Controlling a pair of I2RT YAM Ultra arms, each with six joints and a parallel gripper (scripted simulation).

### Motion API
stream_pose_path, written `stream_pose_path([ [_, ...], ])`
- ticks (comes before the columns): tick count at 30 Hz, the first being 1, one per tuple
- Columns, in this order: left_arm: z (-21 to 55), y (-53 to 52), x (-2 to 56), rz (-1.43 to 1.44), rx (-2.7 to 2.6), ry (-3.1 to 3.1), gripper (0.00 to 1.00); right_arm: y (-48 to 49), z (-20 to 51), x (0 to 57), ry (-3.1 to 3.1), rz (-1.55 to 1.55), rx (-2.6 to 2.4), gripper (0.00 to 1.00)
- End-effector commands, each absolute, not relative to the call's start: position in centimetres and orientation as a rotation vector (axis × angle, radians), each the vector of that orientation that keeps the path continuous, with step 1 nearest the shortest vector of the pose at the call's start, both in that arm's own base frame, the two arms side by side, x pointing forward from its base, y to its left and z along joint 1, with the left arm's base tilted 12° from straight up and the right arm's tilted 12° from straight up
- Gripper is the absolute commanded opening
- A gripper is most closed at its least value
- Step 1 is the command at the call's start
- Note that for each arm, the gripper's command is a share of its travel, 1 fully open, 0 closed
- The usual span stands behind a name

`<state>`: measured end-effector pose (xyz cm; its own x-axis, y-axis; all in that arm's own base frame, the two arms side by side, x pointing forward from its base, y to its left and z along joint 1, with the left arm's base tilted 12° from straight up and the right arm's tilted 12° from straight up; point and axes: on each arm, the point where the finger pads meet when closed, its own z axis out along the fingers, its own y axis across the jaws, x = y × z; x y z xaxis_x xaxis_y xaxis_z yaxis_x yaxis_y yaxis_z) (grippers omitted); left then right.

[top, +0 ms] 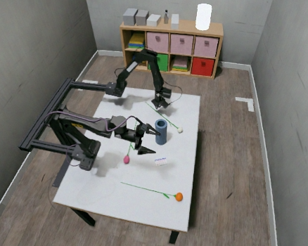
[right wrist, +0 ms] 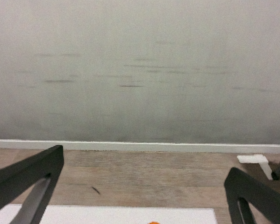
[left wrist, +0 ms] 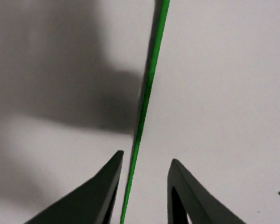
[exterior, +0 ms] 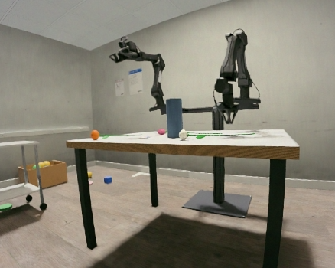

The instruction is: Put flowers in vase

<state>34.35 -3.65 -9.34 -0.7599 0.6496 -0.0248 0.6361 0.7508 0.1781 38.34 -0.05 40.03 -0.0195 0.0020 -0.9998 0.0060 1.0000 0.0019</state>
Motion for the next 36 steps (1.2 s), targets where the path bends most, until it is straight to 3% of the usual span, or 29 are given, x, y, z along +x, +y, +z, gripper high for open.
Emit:
stream_pose_path([
  [1,-9.2,-4.4,36.3,0.252,1.059,2.8,0.3,0.3,40.7,38.2,1.567,0.005,-0.011,1.0],
  [36,-14.1,-4.1,37.5,0.239,1.062,2.802,0.3,0.3,40.7,38.2,1.567,0.005,-0.011,1.0],
])
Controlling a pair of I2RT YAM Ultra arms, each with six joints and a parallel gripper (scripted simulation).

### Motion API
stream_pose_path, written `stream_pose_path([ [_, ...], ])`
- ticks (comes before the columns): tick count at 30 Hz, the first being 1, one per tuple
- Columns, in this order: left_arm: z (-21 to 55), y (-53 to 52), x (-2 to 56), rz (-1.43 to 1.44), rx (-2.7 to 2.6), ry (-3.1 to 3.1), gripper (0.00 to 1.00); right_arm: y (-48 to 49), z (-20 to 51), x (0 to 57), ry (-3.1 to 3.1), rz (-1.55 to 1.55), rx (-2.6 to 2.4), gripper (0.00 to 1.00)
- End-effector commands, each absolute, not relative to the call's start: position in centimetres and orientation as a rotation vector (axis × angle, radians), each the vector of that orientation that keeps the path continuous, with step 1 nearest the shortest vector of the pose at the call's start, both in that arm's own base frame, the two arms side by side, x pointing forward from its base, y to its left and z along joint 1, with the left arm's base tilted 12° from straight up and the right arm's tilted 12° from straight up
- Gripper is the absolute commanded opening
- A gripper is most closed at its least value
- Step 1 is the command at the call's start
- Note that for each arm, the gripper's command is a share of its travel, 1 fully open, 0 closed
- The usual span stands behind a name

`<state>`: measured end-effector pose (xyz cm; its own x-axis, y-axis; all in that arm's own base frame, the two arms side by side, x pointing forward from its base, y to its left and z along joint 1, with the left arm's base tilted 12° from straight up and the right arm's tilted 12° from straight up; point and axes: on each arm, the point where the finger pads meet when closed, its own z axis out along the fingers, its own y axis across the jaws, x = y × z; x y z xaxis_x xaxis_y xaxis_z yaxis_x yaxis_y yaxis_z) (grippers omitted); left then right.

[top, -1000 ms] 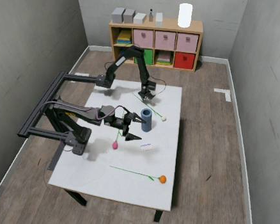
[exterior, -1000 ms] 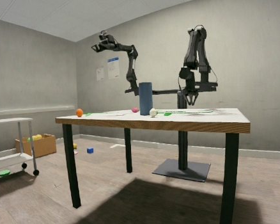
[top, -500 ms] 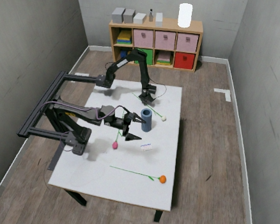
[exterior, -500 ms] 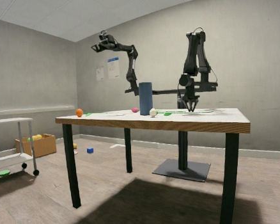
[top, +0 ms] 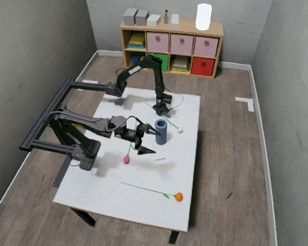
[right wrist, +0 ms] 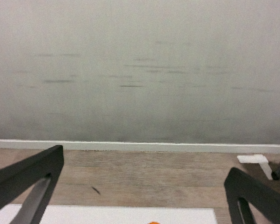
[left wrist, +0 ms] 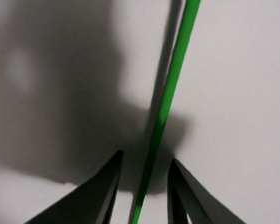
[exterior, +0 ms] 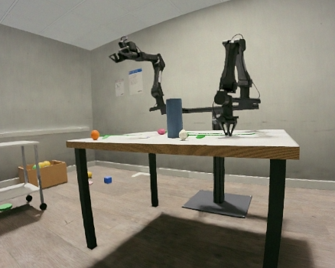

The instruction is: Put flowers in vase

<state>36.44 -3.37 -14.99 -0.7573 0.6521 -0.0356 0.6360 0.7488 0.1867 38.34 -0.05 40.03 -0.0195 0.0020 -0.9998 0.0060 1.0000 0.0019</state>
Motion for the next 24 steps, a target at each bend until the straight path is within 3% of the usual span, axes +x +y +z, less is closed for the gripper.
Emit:
stream_pose_path([
  [1,-14.0,-4.1,37.4,0.239,1.063,2.801,0.3,0.3,40.7,38.2,1.567,0.005,-0.011,1.0],
  [24,-15.1,-4.1,36.2,0.232,1.079,2.824,0.3,0.3,40.7,38.2,1.567,0.005,-0.011,1.0],
])
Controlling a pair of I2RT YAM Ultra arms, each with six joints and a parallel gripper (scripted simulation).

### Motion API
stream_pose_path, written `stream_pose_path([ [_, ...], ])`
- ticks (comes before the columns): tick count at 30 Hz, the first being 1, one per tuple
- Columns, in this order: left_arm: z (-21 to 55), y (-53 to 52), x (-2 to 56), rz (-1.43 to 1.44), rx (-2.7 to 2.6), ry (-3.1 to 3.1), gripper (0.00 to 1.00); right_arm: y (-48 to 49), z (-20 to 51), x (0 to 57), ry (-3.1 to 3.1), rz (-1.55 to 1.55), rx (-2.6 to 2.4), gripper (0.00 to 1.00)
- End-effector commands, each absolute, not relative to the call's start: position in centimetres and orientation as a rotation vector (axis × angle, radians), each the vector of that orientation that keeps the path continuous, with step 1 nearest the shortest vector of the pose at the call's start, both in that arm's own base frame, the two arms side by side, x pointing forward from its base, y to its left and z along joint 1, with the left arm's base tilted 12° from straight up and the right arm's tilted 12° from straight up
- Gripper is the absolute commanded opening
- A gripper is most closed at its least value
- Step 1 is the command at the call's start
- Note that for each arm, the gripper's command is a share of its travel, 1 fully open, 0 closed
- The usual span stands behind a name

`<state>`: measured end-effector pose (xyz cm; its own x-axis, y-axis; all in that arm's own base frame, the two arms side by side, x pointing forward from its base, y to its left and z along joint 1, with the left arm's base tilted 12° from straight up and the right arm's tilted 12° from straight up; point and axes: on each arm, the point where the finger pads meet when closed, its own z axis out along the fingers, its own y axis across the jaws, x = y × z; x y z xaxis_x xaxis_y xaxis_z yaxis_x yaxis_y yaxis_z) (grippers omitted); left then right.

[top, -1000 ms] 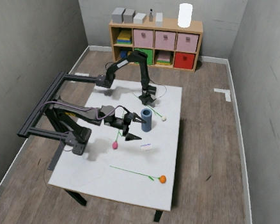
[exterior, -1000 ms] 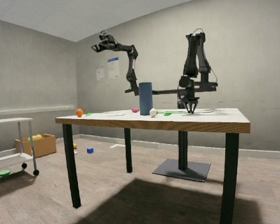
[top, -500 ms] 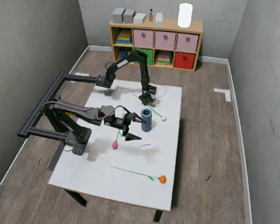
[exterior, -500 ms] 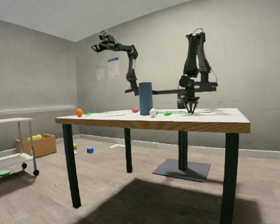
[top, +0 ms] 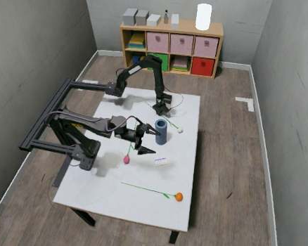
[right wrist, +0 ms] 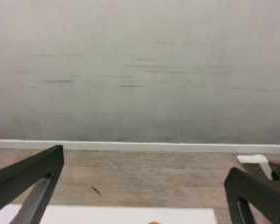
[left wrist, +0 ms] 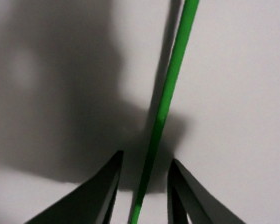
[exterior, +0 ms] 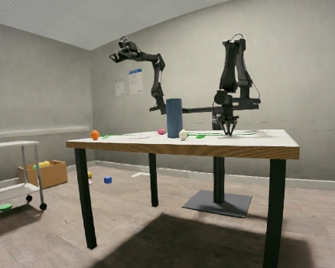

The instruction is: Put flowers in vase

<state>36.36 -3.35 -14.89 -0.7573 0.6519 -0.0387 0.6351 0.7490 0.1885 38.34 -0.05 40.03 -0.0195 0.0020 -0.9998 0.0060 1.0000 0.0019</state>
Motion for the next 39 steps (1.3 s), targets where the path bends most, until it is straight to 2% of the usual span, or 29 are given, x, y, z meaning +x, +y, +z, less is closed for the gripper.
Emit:
stream_pose_path([
  [1,-15.15,-4.13,36.26,0.232,1.078,2.822,0.3,0.3,40.66,38.16,1.567,0.005,-0.011,1.0],
  [18,-15.27,-3.89,36.69,0.235,1.068,2.819,0.3,0.3,40.66,38.16,1.567,0.005,-0.011,1.0],
  [39,-15.29,-3.86,36.54,0.233,1.071,2.824,0.06,0.3,40.66,38.16,1.567,0.005,-0.011,1.0],
])
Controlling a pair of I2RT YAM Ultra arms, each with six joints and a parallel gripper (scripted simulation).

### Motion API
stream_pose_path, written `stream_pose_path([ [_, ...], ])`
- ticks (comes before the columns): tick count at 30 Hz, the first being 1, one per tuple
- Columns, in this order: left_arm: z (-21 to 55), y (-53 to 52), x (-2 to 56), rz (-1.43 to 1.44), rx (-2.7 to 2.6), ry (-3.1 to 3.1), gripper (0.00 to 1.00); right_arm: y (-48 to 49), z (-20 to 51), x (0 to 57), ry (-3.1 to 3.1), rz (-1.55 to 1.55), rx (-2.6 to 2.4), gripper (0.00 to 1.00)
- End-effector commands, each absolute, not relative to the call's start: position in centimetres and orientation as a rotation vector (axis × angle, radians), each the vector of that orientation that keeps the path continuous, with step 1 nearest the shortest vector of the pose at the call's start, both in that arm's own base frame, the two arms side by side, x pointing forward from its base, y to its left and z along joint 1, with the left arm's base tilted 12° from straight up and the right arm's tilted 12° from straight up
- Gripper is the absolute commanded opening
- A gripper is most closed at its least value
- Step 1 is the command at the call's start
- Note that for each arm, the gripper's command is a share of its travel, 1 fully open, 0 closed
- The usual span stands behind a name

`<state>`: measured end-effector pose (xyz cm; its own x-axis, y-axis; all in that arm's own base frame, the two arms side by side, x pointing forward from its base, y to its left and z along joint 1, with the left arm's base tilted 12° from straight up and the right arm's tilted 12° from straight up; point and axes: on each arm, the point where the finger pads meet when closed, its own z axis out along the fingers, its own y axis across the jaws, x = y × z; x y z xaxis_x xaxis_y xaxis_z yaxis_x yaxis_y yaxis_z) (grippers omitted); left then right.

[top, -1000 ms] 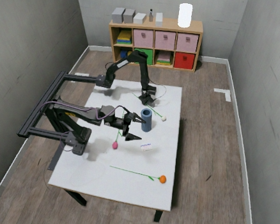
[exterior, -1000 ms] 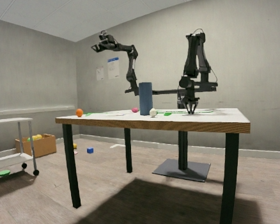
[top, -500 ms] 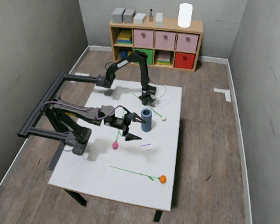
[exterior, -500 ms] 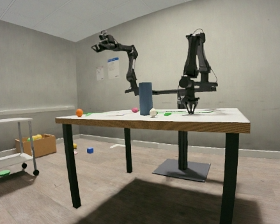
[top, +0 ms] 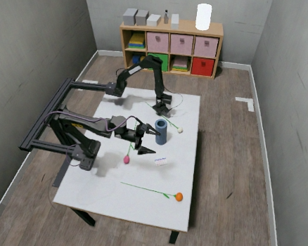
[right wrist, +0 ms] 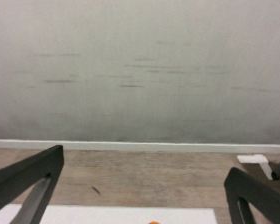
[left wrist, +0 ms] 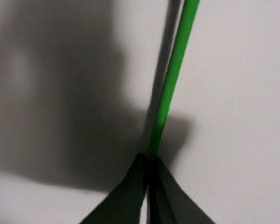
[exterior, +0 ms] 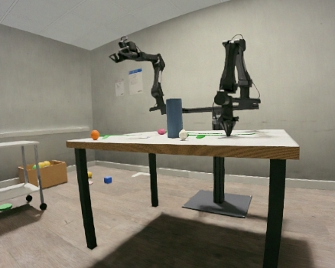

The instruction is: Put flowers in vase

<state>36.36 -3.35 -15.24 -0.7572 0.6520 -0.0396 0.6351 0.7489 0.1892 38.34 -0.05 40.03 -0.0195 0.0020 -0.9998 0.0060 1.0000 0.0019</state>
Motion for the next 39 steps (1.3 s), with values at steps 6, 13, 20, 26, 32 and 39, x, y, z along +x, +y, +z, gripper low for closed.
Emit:
stream_pose_path([
  [6,-15.3,-3.9,36.5,0.234,1.071,2.824,0.01,0.3,40.7,38.2,1.567,0.005,-0.011,1.0],
  [13,-15.3,-3.9,36.5,0.233,1.071,2.824,0.0,0.3,40.7,38.2,1.567,0.005,-0.011,1.0],
  [20,-14.5,-3.9,36.4,0.234,1.071,2.819,0.0,0.3,40.7,38.2,1.567,0.005,-0.011,1.0],
  [26,-13.6,-4.3,36.1,0.233,1.067,2.824,0.0,0.3,40.7,38.2,1.567,0.005,-0.011,1.0],
  [32,-12.4,-4.3,35.8,0.238,1.064,2.827,0.0,0.3,40.7,38.2,1.567,0.005,-0.011,1.0],
  [39,-11.5,-4.4,35.7,0.242,1.064,2.824,0.0,0.3,40.7,38.2,1.567,0.005,-0.011,1.0],
])
